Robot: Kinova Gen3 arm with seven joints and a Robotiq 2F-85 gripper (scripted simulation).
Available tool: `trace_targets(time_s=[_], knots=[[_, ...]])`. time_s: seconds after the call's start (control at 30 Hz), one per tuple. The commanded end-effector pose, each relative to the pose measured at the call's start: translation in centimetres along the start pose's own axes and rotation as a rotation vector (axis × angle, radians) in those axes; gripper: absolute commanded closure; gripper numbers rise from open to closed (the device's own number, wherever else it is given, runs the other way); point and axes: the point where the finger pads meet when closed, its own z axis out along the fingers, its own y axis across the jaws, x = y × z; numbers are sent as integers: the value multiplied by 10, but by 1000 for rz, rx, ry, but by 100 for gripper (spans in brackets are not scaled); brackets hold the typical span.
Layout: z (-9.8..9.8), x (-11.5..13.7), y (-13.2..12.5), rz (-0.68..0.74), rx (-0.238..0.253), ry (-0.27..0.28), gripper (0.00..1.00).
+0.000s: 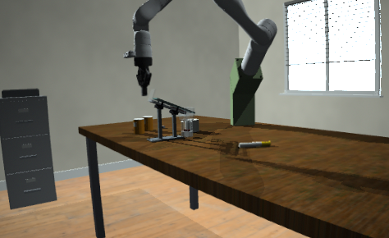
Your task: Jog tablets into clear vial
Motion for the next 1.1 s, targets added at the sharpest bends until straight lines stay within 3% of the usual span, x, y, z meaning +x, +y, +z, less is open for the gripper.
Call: trace_targets(time_s=[0.0,0.3,0.7,0.9,1.07], knots=[[0,1,0,0,-1,1,100],[2,-5,0,0,-1,1,100],[13,-33,0,0,-1,1,100],[13,-32,0,0,-1,1,100],[7,-18,0,0,-1,1,100]])
